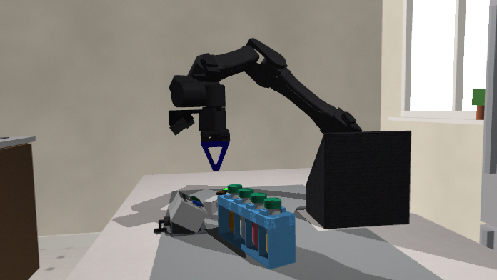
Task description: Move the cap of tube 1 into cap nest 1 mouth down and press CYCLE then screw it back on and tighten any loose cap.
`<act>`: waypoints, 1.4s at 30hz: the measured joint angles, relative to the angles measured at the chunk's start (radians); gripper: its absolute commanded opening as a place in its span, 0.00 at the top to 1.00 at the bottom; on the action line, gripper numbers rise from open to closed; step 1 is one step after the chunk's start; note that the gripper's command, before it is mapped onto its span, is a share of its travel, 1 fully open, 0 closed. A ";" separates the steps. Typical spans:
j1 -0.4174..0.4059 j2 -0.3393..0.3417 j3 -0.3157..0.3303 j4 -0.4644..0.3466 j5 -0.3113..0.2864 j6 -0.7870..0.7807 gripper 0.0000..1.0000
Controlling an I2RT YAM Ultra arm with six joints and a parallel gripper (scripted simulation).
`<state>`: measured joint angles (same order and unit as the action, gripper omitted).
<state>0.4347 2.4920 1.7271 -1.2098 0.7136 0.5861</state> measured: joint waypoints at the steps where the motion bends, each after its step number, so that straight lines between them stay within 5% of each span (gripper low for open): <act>1: 0.002 -0.002 0.000 0.000 0.000 -0.002 1.00; 15: -0.236 0.013 0.084 0.111 0.064 -0.233 1.00; 42: -0.243 0.022 0.046 0.198 0.074 -0.318 1.00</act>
<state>0.1921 2.5137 1.7733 -1.0122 0.7876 0.2680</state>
